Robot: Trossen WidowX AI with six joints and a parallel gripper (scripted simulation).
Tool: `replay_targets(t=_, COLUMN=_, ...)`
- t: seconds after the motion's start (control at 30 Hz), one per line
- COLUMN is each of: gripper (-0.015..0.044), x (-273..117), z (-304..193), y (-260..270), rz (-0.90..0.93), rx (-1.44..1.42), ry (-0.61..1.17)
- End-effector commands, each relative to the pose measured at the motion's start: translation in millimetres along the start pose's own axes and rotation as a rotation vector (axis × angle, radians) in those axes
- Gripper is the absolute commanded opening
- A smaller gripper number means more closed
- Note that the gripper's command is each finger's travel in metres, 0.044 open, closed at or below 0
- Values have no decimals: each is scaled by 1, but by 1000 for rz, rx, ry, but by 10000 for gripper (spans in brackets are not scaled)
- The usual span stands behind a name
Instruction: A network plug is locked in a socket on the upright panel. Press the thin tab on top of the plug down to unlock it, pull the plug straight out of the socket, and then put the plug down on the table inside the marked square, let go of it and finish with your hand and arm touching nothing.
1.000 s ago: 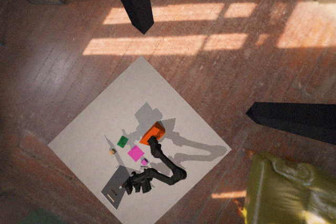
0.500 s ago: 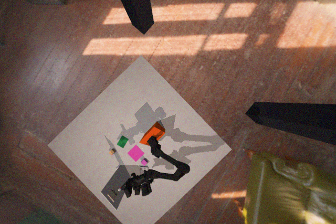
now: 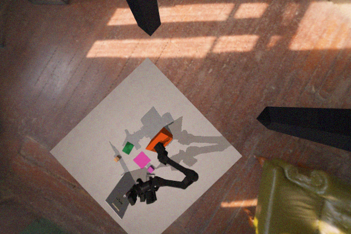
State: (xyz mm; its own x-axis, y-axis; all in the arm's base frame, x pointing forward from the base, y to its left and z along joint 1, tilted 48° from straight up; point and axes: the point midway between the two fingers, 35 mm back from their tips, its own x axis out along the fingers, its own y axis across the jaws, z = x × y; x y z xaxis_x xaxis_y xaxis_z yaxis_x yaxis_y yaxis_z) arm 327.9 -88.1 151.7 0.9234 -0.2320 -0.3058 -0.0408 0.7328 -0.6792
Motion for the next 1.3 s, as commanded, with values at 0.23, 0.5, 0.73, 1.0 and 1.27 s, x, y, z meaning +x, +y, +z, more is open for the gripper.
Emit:
replay_targets(t=0.23, gripper=0, x=12, z=-22, y=47, rz=186, rx=-76, ry=-21)
replay_targets(t=0.5, gripper=0, x=15, z=-35, y=79, rz=311, rx=-117, ry=-53)
replay_targets(t=0.73, gripper=0, x=13, z=-46, y=105, rz=416, rx=-143, ry=-88)
replay_targets(t=1.0, gripper=0, x=6, z=-57, y=135, rz=532, rx=-163, ry=-137)
replay_targets(t=1.27, gripper=0, x=-5, z=-67, y=162, rz=641, rx=-170, ry=-195)
